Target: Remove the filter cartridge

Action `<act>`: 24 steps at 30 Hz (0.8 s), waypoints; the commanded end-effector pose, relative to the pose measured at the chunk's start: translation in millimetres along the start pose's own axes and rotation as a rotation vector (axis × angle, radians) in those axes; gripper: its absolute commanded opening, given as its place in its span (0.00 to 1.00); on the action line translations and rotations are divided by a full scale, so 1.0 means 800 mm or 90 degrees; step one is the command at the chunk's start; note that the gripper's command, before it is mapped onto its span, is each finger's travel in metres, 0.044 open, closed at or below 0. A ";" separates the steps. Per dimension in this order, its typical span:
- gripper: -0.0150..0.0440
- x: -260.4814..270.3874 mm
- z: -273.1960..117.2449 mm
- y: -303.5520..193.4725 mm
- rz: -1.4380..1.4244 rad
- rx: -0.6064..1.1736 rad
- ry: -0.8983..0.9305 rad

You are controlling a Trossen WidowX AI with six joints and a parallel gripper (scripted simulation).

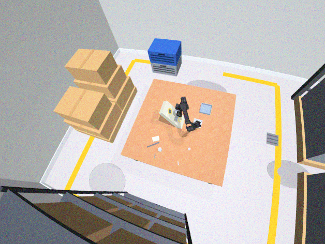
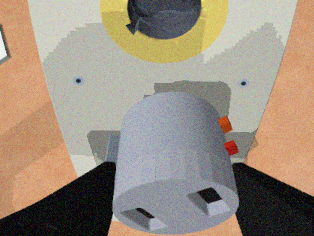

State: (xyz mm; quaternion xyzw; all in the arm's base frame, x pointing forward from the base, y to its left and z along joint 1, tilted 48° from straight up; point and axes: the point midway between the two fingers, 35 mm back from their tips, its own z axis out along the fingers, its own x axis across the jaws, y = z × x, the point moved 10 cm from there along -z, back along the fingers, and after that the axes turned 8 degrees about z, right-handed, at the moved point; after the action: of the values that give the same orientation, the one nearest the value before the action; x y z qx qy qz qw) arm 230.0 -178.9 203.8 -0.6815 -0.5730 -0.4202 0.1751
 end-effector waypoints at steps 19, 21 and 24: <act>0.25 -0.099 0.010 0.014 0.004 0.004 0.001; 0.25 -0.108 0.007 0.011 0.033 0.008 -0.016; 0.25 -0.127 0.001 0.002 0.100 0.014 -0.056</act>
State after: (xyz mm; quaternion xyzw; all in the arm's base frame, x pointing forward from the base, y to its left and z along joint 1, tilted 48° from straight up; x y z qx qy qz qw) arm 241.8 -231.9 134.0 -0.7052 -0.5583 -0.3958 0.1853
